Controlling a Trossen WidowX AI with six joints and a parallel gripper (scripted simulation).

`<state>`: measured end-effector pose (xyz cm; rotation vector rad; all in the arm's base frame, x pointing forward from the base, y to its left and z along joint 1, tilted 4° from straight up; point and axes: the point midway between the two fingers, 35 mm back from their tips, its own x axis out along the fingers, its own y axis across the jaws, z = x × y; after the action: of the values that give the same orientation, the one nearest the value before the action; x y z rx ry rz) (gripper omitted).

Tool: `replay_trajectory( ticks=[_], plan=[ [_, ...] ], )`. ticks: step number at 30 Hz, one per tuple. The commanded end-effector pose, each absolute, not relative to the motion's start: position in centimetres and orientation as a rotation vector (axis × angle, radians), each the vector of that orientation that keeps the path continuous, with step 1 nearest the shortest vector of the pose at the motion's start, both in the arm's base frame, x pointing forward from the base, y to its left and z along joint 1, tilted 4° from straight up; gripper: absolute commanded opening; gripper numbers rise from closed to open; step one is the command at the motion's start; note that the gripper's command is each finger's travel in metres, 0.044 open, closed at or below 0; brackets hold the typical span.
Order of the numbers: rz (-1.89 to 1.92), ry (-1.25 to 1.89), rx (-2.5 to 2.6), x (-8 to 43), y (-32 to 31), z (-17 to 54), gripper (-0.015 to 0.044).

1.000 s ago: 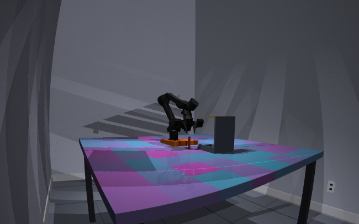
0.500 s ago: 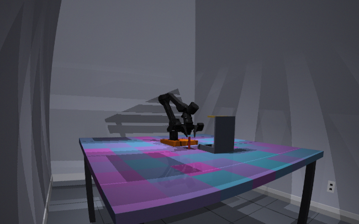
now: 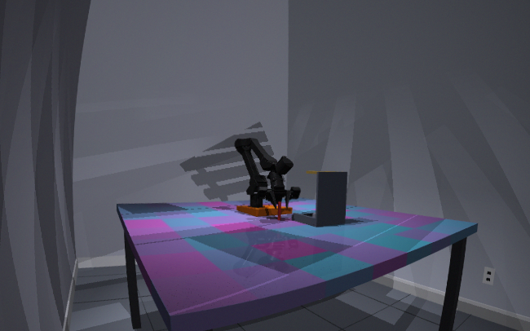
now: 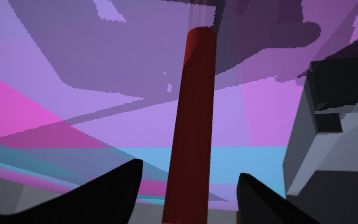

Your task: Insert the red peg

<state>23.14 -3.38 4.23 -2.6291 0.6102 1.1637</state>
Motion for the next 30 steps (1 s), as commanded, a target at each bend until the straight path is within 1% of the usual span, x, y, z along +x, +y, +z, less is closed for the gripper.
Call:
replay_trajectory(
  ticks=[1,11,18,23,30],
  plan=[
    [1.177,0.620,-2.621,22.76,-3.39,3.25,0.0220],
    [1.177,0.620,-2.621,22.64,-3.38,2.88,0.0220],
    [1.171,0.610,-2.627,22.80,-3.33,3.13,0.0036],
    [1.171,0.610,-2.627,22.80,-3.33,3.13,0.0003],
    [1.172,0.611,-2.627,22.88,-3.33,3.44,0.0000]
  ],
)
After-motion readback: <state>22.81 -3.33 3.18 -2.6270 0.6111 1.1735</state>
